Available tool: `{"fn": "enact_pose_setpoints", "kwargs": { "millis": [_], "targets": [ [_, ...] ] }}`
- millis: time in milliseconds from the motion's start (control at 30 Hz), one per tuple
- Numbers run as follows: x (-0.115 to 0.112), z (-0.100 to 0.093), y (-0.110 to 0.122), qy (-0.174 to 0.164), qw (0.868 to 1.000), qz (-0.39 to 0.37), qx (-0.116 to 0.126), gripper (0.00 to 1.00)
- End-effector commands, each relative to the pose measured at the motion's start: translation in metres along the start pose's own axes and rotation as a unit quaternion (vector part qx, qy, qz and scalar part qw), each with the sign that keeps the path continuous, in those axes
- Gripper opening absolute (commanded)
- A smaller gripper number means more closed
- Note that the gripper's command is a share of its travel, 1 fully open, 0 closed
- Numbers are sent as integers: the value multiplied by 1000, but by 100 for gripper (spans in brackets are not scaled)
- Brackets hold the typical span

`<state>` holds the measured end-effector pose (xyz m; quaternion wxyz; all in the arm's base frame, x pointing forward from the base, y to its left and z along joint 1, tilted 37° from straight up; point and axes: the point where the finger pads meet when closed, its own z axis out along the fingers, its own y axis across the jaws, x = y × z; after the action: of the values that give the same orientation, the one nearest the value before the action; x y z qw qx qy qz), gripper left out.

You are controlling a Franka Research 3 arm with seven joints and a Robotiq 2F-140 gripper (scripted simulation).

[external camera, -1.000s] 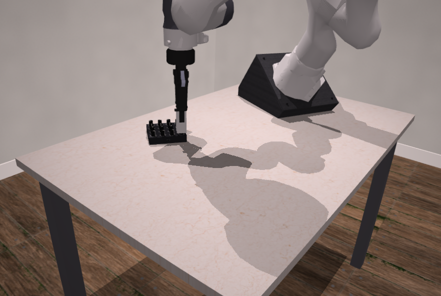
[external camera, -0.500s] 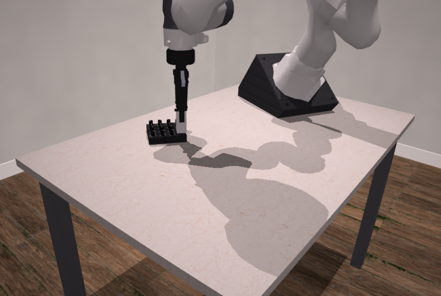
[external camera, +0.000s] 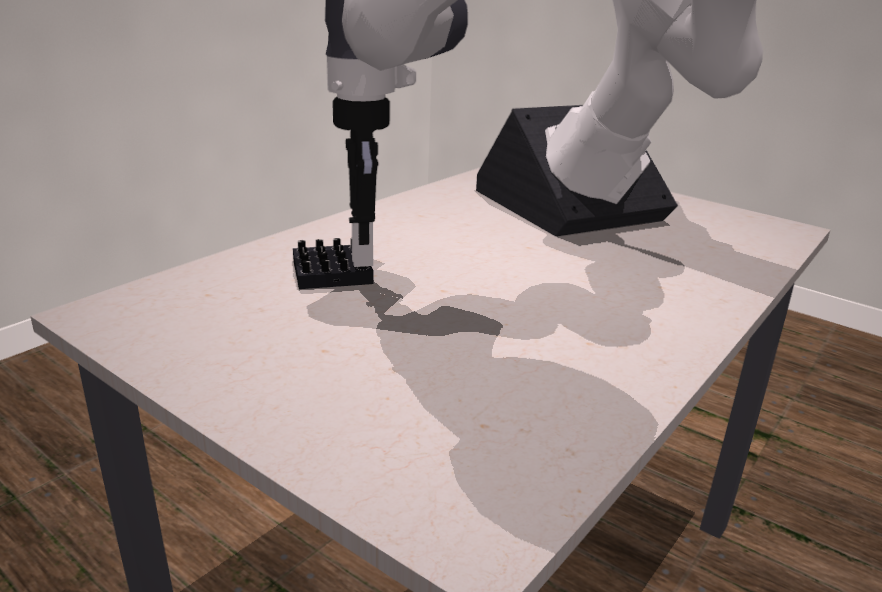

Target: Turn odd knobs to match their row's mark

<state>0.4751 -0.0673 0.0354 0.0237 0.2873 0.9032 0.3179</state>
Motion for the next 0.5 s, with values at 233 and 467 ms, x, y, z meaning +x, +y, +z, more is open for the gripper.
{"fn": "enact_pose_setpoints", "kwargs": {
  "millis": [233, 467],
  "targets": [
    [-1, 1, 0, -2, 998, -62, 1, 5],
    [-1, 1, 0, -2, 994, -110, 1, 5]
  ]
}}
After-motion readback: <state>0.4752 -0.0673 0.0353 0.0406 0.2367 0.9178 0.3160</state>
